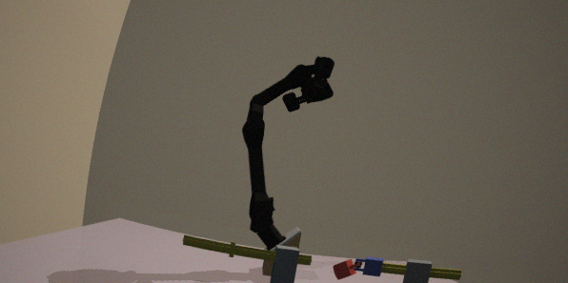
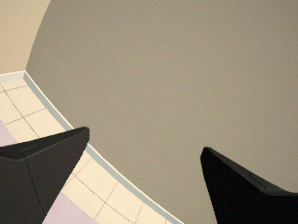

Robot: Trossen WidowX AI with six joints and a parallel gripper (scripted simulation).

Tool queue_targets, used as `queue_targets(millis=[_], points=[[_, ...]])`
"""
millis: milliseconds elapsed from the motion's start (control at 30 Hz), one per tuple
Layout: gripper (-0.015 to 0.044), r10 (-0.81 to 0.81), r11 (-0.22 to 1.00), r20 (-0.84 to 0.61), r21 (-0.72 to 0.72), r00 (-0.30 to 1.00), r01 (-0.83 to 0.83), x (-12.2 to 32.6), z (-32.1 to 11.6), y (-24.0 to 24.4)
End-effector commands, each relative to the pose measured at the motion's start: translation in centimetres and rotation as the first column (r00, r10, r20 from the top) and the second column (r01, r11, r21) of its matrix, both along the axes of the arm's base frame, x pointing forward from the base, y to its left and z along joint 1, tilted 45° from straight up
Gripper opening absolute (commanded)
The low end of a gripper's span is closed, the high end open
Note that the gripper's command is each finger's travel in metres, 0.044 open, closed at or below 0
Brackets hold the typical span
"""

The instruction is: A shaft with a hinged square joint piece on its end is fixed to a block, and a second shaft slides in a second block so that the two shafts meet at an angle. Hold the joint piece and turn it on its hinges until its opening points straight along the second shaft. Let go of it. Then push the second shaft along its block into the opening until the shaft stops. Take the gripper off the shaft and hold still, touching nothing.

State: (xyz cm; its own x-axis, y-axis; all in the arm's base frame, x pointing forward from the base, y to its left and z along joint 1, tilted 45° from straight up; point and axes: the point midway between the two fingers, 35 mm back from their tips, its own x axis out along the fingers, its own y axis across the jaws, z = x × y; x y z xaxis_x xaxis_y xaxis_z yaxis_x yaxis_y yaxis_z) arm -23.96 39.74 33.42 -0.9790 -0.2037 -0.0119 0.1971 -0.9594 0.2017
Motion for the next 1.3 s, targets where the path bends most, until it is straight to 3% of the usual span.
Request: queue_targets(millis=[0, 600, 1267], points=[[0.0426, 0.000, 1.000, 0.000, 0.000, 1.000, 0.000, 0.0, 0.0, 0.0], [0.0440, -0.219, 0.898, 0.314, -0.305, 0.924, 0.317, 5.7, -7.3, 4.5], [0.0440, -0.296, 0.481, 0.685, -0.496, 0.666, 0.723, 15.6, -16.8, 6.6]])
